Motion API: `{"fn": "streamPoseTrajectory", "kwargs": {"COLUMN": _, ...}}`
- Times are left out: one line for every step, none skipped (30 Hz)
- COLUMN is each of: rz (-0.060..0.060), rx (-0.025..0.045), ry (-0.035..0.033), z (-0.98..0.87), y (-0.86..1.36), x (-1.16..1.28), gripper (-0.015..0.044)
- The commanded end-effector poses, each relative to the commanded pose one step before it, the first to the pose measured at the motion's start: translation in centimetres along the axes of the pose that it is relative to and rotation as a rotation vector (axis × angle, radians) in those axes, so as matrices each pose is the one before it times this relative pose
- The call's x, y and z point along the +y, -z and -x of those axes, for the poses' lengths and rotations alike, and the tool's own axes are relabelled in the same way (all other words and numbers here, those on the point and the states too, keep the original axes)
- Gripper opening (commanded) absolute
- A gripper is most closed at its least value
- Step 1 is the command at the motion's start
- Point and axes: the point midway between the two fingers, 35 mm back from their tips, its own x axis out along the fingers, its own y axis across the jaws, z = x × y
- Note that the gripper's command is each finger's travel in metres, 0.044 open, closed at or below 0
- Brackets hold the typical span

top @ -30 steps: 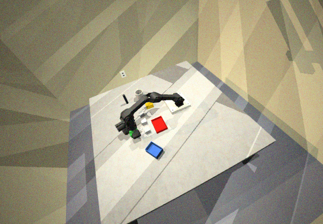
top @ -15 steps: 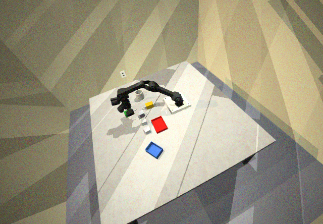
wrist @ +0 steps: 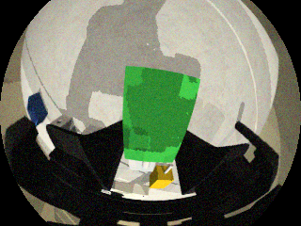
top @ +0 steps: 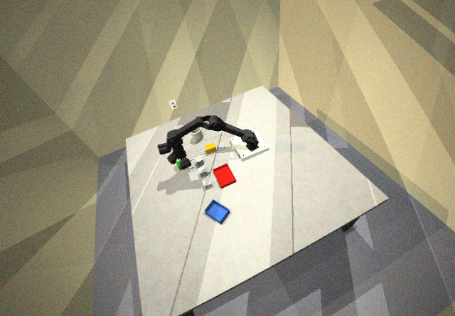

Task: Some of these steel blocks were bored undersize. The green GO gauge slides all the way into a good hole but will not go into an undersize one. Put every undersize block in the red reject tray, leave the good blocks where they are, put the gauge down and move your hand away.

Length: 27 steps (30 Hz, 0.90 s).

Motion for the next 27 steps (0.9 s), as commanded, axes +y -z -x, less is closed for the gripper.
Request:
{"fn": "streamPoseTrajectory", "kwargs": {"rz": 0.0002, "rx": -0.01006, "ry": -0.00065, "z": -0.505, "y": -0.250, "x": 0.104, "gripper": 0.0000}}
{"fn": "streamPoseTrajectory", "kwargs": {"rz": 0.0000, "rx": -0.00006, "ry": -0.00005, "z": -0.415, "y": -0.076, "x": 0.050, "gripper": 0.0000}}
{"fn": "streamPoseTrajectory", "kwargs": {"rz": 0.0000, "rx": -0.00003, "ry": -0.00003, "z": -0.232, "y": -0.041, "x": 0.029, "gripper": 0.0000}}
{"fn": "streamPoseTrajectory", "kwargs": {"rz": 0.0000, "rx": 0.00000, "ry": 0.00000, "z": 0.000, "y": 0.000, "x": 0.000, "gripper": 0.0000}}
{"fn": "streamPoseTrajectory", "kwargs": {"rz": 0.0000, "rx": -0.00004, "ry": -0.00003, "z": -0.162, "y": -0.046, "x": 0.027, "gripper": 0.0000}}
{"fn": "streamPoseTrajectory", "kwargs": {"rz": 0.0000, "rx": -0.00008, "ry": -0.00006, "z": -0.346, "y": -0.096, "x": 0.058, "gripper": 0.0000}}
{"fn": "streamPoseTrajectory", "kwargs": {"rz": 0.0000, "rx": -0.00005, "ry": -0.00004, "z": -0.221, "y": -0.060, "x": 0.038, "gripper": 0.0000}}
{"fn": "streamPoseTrajectory", "kwargs": {"rz": 0.0000, "rx": 0.00000, "ry": 0.00000, "z": 0.000, "y": 0.000, "x": 0.000, "gripper": 0.0000}}
{"fn": "streamPoseTrajectory", "kwargs": {"rz": 0.0000, "rx": -0.00008, "ry": -0.00004, "z": -0.211, "y": -0.093, "x": 0.042, "gripper": 0.0000}}
{"fn": "streamPoseTrajectory", "kwargs": {"rz": 0.0000, "rx": -0.00005, "ry": -0.00003, "z": -0.149, "y": -0.065, "x": 0.030, "gripper": 0.0000}}
{"fn": "streamPoseTrajectory", "kwargs": {"rz": 0.0000, "rx": -0.00002, "ry": -0.00001, "z": -0.063, "y": -0.027, "x": 0.013, "gripper": 0.0000}}
{"fn": "streamPoseTrajectory", "kwargs": {"rz": 0.0000, "rx": 0.00000, "ry": 0.00000, "z": 0.000, "y": 0.000, "x": 0.000, "gripper": 0.0000}}
{"fn": "streamPoseTrajectory", "kwargs": {"rz": 0.0000, "rx": 0.00000, "ry": 0.00000, "z": 0.000, "y": 0.000, "x": 0.000, "gripper": 0.0000}}
{"fn": "streamPoseTrajectory", "kwargs": {"rz": 0.0000, "rx": -0.00019, "ry": 0.00000, "z": -0.005, "y": 0.004, "x": 0.000, "gripper": 0.0000}}
{"fn": "streamPoseTrajectory", "kwargs": {"rz": 0.0000, "rx": -0.00033, "ry": 0.00000, "z": -0.010, "y": 0.009, "x": 0.001, "gripper": 0.0000}}
{"fn": "streamPoseTrajectory", "kwargs": {"rz": 0.0000, "rx": -0.00049, "ry": 0.00000, "z": -0.015, "y": 0.014, "x": 0.001, "gripper": 0.0000}}
{"fn": "streamPoseTrajectory", "kwargs": {"rz": 0.0000, "rx": -0.00064, "ry": 0.00000, "z": -0.020, "y": 0.018, "x": 0.001, "gripper": 0.0000}}
{"fn": "streamPoseTrajectory", "kwargs": {"rz": 0.0000, "rx": -0.00079, "ry": 0.00000, "z": -0.026, "y": 0.022, "x": 0.002, "gripper": 0.0000}}
{"fn": "streamPoseTrajectory", "kwargs": {"rz": 0.0000, "rx": -0.00091, "ry": -0.00001, "z": -0.031, "y": 0.026, "x": 0.002, "gripper": 0.0000}}
{"fn": "streamPoseTrajectory", "kwargs": {"rz": 0.0000, "rx": -0.00097, "ry": -0.00001, "z": -0.033, "y": 0.028, "x": 0.002, "gripper": 0.0000}}
{"fn": "streamPoseTrajectory", "kwargs": {"rz": 0.0000, "rx": -0.00098, "ry": -0.00001, "z": -0.033, "y": 0.029, "x": 0.002, "gripper": 0.0000}}
{"fn": "streamPoseTrajectory", "kwargs": {"rz": 0.0000, "rx": -0.00098, "ry": -0.00001, "z": -0.033, "y": 0.029, "x": 0.002, "gripper": 0.0000}}
{"fn": "streamPoseTrajectory", "kwargs": {"rz": 0.0000, "rx": -0.00098, "ry": -0.00001, "z": -0.033, "y": 0.029, "x": 0.003, "gripper": 0.0000}}
{"fn": "streamPoseTrajectory", "kwargs": {"rz": 0.0000, "rx": -0.00098, "ry": 0.00000, "z": -0.033, "y": 0.030, "x": 0.003, "gripper": 0.0000}}
{"fn": "streamPoseTrajectory", "kwargs": {"rz": 0.0000, "rx": -0.00098, "ry": 0.00000, "z": -0.033, "y": 0.030, "x": 0.003, "gripper": 0.0000}}
{"fn": "streamPoseTrajectory", "kwargs": {"rz": 0.0000, "rx": -0.00098, "ry": 0.00000, "z": -0.033, "y": 0.030, "x": 0.003, "gripper": 0.0000}}
{"fn": "streamPoseTrajectory", "kwargs": {"rz": 0.0000, "rx": -0.00098, "ry": 0.00000, "z": -0.033, "y": 0.031, "x": 0.003, "gripper": 0.0000}}
